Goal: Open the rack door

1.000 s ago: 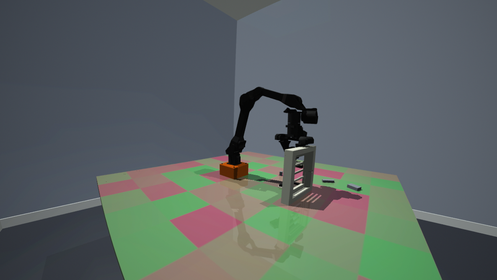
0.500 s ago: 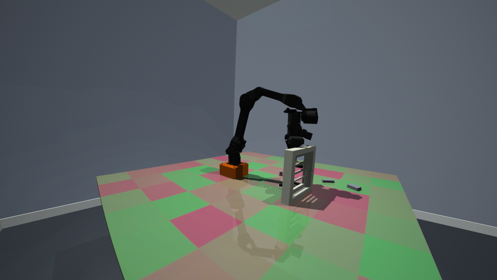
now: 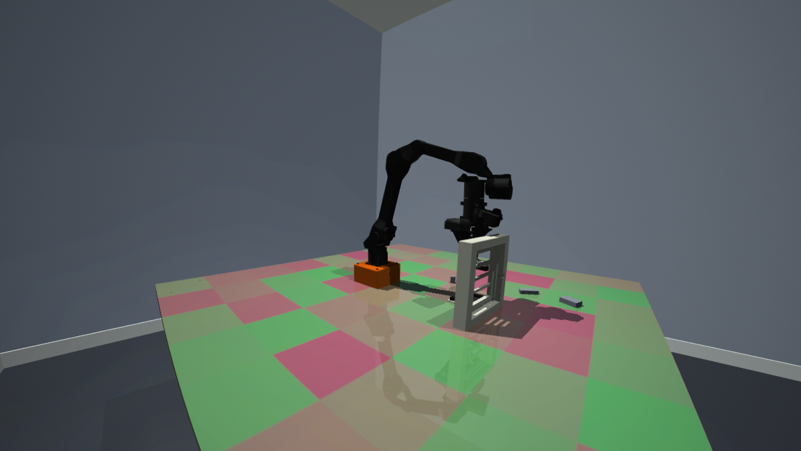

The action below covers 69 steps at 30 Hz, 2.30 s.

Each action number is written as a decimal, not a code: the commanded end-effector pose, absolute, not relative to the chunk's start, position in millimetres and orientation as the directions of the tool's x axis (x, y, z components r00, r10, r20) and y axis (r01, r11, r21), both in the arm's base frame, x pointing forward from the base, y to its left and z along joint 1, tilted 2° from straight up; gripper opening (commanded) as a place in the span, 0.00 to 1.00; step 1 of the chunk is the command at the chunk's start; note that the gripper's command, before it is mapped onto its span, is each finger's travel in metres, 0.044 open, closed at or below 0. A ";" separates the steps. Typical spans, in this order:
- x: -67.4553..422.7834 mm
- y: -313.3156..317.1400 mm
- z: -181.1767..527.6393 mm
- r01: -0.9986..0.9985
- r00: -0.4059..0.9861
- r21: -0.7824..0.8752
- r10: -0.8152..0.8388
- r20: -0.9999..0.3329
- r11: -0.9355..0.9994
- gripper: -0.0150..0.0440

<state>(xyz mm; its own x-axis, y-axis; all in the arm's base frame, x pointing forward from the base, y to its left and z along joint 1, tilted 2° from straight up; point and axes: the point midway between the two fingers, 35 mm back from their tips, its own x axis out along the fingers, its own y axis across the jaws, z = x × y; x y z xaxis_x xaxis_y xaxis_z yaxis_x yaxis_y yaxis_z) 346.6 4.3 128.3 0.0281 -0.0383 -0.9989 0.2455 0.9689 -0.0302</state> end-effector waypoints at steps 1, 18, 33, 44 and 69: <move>347.0 3.5 128.0 0.447 0.029 -0.025 -0.043 -0.999 0.894 0.76; 346.9 3.5 128.0 0.965 0.029 0.017 -0.043 -0.999 0.263 0.76; 346.9 3.5 127.9 0.938 0.029 0.042 -0.043 -0.999 -0.345 0.76; 346.9 3.5 127.9 0.938 0.029 0.042 -0.043 -0.999 -0.345 0.71; 346.9 3.5 127.9 0.938 0.029 0.042 -0.043 -0.999 -0.345 0.43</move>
